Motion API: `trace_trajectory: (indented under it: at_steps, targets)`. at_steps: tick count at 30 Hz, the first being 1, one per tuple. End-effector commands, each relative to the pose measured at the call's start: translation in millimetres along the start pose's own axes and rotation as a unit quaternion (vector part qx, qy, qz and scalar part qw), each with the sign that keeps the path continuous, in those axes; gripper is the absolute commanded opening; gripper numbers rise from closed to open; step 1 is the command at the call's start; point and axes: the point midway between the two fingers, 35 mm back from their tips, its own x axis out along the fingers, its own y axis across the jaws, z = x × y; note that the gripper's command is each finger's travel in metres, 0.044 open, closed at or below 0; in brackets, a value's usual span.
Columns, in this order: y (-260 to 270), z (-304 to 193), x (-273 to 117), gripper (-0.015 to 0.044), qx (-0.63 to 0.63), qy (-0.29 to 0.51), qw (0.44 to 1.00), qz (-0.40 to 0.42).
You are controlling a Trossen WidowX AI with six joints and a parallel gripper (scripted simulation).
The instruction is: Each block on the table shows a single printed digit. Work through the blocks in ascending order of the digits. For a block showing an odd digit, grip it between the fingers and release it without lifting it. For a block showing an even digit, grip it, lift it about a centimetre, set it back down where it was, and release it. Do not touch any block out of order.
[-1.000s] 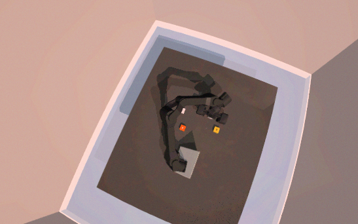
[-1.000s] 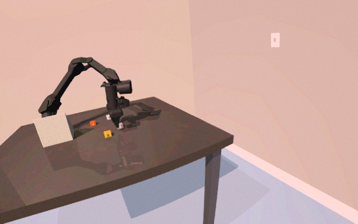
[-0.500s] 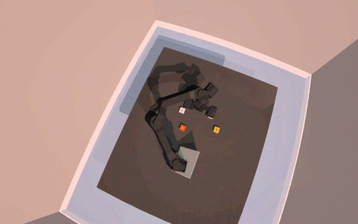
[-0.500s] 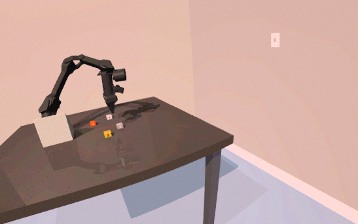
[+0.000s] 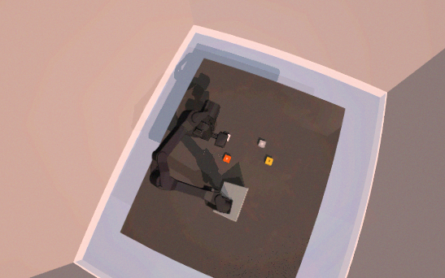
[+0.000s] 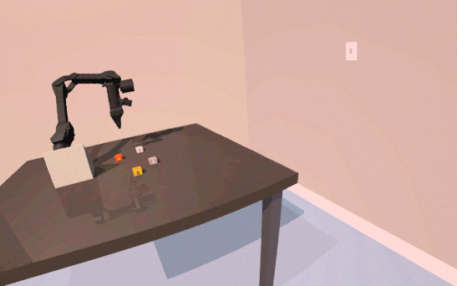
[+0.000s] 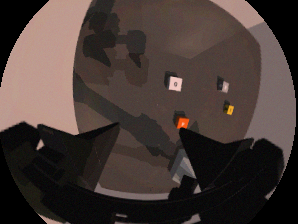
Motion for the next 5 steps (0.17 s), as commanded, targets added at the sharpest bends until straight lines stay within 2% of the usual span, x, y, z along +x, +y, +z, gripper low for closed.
trace_trajectory:
  at_steps: [1,5]
  targets:
    - [7.6,-12.4,-2.1,0.0400,0.008,0.003,1.000,0.002]
    - [7.6,-12.4,-2.1,0.0400,0.008,0.003,1.000,0.002]
